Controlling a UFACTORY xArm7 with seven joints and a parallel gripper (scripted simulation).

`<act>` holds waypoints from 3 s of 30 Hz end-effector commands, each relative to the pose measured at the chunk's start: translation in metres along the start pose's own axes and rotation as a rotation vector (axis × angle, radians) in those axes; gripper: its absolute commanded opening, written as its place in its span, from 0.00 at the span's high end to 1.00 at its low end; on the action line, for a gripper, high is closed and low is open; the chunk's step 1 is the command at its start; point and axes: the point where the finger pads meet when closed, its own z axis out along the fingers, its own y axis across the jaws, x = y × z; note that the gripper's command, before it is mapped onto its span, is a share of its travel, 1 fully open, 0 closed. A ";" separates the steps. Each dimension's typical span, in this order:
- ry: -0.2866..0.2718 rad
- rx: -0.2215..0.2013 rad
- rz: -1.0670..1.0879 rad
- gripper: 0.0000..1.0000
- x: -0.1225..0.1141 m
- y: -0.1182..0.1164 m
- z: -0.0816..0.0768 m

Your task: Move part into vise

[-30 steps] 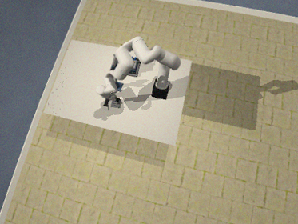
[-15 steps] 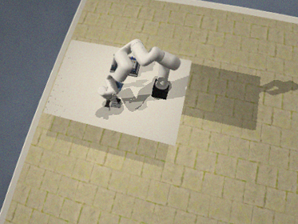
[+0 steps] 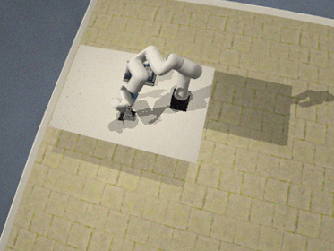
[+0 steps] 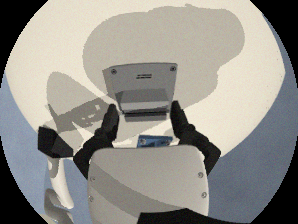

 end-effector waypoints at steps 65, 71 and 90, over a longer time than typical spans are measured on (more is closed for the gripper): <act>0.003 -0.004 0.000 1.00 0.001 0.002 0.008; 0.003 -0.004 0.000 1.00 0.001 0.002 0.008; 0.003 -0.004 0.000 1.00 0.001 0.001 -0.004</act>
